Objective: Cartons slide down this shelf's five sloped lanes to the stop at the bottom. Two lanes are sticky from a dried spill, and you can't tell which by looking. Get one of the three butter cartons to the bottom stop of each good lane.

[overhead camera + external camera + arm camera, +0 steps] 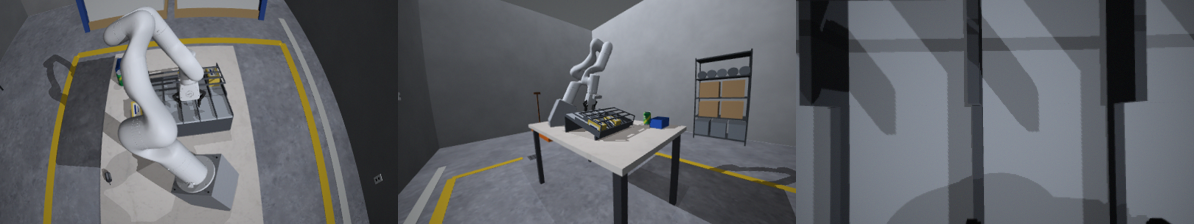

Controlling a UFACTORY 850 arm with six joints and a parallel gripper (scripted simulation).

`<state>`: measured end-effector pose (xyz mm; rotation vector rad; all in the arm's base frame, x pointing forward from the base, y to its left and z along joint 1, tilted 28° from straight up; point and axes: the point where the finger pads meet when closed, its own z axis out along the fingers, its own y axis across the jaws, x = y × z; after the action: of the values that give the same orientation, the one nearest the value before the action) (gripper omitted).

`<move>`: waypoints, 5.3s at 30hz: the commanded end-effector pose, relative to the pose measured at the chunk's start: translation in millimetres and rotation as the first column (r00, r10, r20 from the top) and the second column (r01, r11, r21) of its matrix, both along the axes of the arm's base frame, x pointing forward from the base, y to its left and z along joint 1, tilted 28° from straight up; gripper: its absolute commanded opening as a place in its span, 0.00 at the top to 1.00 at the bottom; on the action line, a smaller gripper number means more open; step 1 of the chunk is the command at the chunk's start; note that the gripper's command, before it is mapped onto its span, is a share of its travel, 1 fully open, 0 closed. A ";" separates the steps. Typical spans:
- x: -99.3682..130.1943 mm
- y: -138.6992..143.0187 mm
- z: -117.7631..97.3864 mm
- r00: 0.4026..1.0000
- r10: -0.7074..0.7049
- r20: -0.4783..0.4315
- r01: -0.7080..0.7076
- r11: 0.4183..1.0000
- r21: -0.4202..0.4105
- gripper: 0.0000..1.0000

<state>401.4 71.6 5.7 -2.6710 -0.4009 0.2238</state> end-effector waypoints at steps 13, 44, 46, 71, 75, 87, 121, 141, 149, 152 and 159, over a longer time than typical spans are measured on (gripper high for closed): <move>6.0 -11.5 25.2 1.000 0.001 0.000 -0.001 1.000 0.001 0.00; 5.8 -11.2 24.4 1.000 0.001 0.000 -0.001 1.000 0.001 0.00; 5.8 -11.2 24.4 1.000 0.001 0.000 -0.001 1.000 0.001 0.00; 5.8 -11.2 24.4 1.000 0.001 0.000 -0.001 1.000 0.001 0.00; 0.0 -0.3 0.3 1.000 0.001 0.001 -0.001 1.000 0.001 0.00; 0.0 -0.3 0.3 1.000 0.001 0.001 -0.001 1.000 0.001 0.00; 0.0 -0.7 1.0 1.000 0.001 0.001 -0.001 1.000 0.001 1.00; 0.0 -0.7 1.0 1.000 0.001 0.001 -0.001 1.000 0.001 0.00; 0.1 -0.7 1.0 1.000 0.001 0.001 -0.001 1.000 0.001 0.00; 0.1 -0.7 1.0 1.000 0.001 0.001 -0.001 1.000 0.001 0.00; 0.1 -0.7 1.0 1.000 0.001 0.001 -0.001 1.000 0.001 0.00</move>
<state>400.9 71.1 6.4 -2.6701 -0.4030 0.2246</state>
